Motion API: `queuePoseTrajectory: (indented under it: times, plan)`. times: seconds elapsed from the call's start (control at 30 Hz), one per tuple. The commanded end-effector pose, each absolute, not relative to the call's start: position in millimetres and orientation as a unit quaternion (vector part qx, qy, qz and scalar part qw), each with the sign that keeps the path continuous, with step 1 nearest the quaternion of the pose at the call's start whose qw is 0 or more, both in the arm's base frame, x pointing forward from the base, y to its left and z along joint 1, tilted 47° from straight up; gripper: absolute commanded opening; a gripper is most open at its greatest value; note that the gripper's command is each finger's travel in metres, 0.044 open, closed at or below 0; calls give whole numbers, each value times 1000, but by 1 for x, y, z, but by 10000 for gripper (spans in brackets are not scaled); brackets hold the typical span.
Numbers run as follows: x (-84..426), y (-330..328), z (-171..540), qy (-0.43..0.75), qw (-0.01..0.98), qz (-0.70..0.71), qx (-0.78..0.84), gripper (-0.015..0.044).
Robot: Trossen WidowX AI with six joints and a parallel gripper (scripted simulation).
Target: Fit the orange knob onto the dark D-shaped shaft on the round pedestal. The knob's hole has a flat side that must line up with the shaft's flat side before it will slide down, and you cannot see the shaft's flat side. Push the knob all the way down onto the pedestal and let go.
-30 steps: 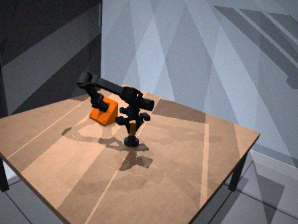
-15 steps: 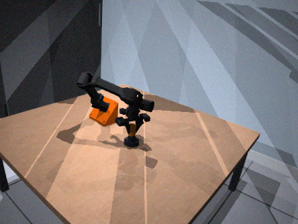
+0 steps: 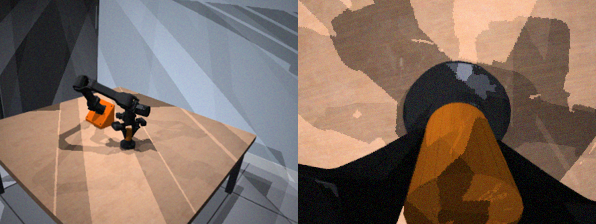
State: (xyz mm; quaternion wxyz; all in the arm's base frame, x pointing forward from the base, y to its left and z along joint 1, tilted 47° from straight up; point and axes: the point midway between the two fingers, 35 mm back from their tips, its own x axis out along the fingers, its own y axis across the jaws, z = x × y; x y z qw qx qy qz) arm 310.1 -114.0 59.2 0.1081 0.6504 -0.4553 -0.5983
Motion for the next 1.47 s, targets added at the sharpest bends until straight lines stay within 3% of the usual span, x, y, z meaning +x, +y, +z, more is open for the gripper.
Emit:
queuePoseTrajectory:
  times: [0.0, 0.07, 0.63, 0.93, 1.2, 1.43]
  plan:
    - [310, -114, 59, -455, 108, -598, 651, 0]
    - [310, -114, 59, -455, 108, -598, 651, 0]
    - [310, -114, 59, -455, 108, -598, 651, 440]
    - [311, -112, 61, -455, 108, -598, 651, 440]
    - [322, -45, 122, -454, 107, -600, 650, 440]
    - [325, -44, 124, -454, 107, -600, 650, 440]
